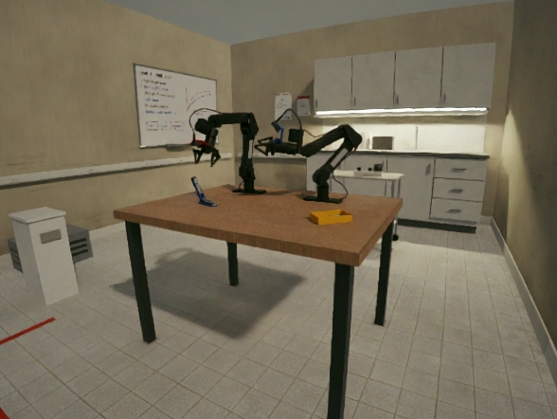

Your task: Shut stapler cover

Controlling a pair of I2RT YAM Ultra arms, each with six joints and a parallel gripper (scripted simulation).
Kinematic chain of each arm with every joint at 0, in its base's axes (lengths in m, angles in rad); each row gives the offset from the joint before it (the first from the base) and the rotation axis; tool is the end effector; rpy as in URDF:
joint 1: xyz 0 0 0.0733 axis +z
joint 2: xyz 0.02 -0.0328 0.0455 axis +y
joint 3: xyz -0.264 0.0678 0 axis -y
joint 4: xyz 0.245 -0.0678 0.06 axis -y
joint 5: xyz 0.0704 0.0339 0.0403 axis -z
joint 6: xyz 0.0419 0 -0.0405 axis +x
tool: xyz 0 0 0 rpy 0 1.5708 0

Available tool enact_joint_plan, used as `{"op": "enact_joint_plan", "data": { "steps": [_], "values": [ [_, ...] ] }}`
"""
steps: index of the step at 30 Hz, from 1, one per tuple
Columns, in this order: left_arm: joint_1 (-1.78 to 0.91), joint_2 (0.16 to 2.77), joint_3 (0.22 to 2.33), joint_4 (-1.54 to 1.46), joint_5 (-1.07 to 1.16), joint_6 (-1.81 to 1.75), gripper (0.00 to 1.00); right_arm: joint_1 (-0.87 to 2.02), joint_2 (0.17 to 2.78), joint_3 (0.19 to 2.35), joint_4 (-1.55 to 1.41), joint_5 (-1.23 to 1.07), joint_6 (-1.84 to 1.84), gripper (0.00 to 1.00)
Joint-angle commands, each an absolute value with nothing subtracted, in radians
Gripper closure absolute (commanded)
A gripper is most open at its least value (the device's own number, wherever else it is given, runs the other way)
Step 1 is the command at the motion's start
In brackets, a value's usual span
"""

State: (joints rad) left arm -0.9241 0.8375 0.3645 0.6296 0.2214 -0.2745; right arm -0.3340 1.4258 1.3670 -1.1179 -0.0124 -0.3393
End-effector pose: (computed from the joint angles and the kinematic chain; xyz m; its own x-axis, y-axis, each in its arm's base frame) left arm 0.1132 -0.1634 0.2739 -0.1560 -0.2322 -0.9601 0.9007 0.3655 -0.2348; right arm 0.2583 -0.0879 0.3218 -0.9302 -0.0295 -0.3659 0.0145 0.9930 -0.1170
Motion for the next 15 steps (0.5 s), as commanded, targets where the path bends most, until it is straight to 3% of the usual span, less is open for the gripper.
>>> {"op": "enact_joint_plan", "data": {
  "steps": [1, 15],
  "values": [
    [-0.906, 0.864, 0.354, 0.725, 0.262, -0.294, 0.0, -0.349, 1.407, 1.415, -1.144, -0.024, -0.351, 0.0],
    [-0.904, 0.864, 0.362, 0.737, 0.264, -0.294, 0.0, -0.344, 1.418, 1.407, -1.145, -0.016, -0.345, 0.0]
  ]
}}
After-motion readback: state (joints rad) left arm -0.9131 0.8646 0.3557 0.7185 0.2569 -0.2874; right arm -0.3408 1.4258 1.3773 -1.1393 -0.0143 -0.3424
